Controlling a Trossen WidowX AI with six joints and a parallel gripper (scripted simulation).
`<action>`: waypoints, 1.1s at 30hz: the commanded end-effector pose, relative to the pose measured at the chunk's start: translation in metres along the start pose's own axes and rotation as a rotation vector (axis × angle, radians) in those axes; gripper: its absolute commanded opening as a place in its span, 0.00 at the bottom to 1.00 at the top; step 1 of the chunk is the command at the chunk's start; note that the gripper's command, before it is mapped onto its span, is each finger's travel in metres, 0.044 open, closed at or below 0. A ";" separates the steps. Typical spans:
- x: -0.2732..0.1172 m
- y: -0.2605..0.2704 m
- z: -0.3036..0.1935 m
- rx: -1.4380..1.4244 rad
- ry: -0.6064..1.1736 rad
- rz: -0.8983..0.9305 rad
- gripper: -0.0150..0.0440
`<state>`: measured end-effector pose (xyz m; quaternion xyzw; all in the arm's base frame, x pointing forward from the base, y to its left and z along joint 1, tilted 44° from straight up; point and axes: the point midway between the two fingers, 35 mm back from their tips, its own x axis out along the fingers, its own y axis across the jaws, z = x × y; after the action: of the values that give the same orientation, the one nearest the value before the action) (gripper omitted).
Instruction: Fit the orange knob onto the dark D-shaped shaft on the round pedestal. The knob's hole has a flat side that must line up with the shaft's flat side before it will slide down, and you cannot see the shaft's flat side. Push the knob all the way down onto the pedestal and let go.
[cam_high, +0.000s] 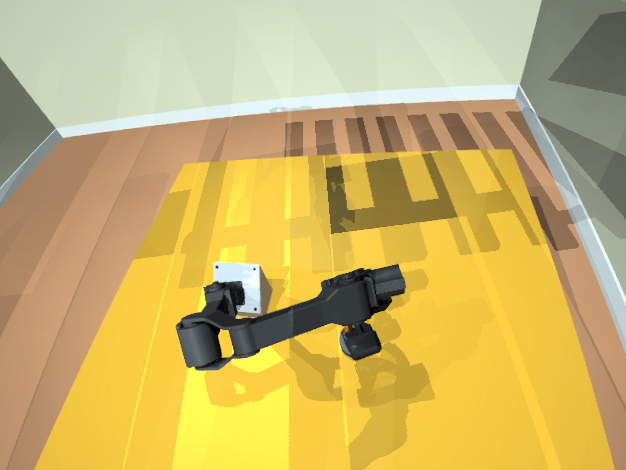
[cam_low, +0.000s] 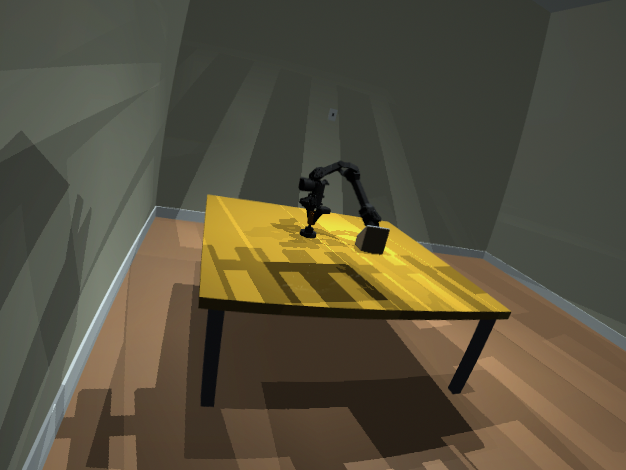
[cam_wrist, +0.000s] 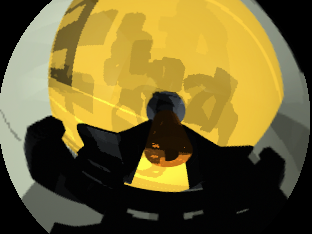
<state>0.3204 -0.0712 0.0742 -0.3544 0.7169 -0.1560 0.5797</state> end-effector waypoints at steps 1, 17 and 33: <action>-0.001 -0.001 0.002 -0.105 -0.003 -0.003 0.25; 0.003 -0.002 0.004 -0.115 -0.003 -0.003 0.25; -0.001 0.000 0.000 -0.115 -0.003 -0.003 0.25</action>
<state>0.3225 -0.0722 0.0724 -0.3879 0.7250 -0.1134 0.5577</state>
